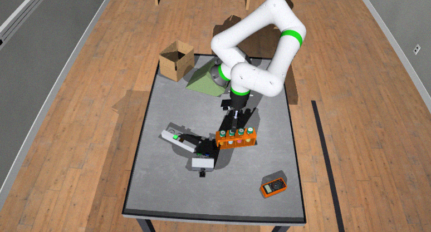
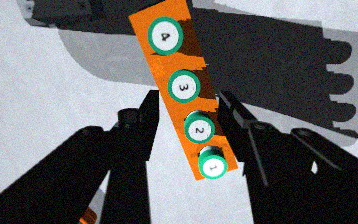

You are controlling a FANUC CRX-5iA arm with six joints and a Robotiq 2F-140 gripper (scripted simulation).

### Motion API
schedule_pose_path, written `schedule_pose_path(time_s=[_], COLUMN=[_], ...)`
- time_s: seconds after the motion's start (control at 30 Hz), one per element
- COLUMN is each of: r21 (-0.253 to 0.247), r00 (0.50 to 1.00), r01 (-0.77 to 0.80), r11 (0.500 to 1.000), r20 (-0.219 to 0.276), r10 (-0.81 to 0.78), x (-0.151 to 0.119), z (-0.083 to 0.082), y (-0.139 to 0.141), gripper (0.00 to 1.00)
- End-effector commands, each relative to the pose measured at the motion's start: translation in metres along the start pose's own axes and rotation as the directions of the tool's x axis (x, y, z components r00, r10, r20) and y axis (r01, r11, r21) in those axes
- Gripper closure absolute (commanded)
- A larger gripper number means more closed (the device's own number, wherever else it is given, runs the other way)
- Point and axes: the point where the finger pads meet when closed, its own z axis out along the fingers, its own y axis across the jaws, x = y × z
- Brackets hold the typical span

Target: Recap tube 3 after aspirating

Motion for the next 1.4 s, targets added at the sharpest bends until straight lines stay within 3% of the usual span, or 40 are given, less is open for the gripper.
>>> schedule_pose_path(time_s=[0.0, 0.1, 0.17, 0.23, 0.37, 0.57, 1.03, 1.37], r21=[0.002, 0.002, 0.002, 0.002, 0.002, 0.002, 0.002, 0.002], r00=[0.961, 0.903, 0.903, 0.818, 0.818, 0.818, 0.818, 0.818], r01=[0.276, 0.429, 0.429, 0.575, 0.575, 0.575, 0.575, 0.575], r11=[0.961, 0.903, 0.903, 0.818, 0.818, 0.818, 0.818, 0.818], r20=[0.001, 0.000, 0.000, 0.000, 0.000, 0.000, 0.000, 0.000], r10=[-0.276, -0.429, -0.429, -0.575, -0.575, -0.575, -0.575, -0.575], x=[-0.028, -0.044, -0.044, -0.059, -0.088, -0.088, -0.088, -0.088], z=[0.000, 0.000, 0.000, 0.000, 0.000, 0.000, 0.035, 0.037], y=[0.010, 0.016, 0.016, 0.022, 0.033, 0.033, 0.033, 0.033], gripper=[0.59, 0.59, 0.59, 0.59, 0.59, 0.59, 0.59, 0.59])
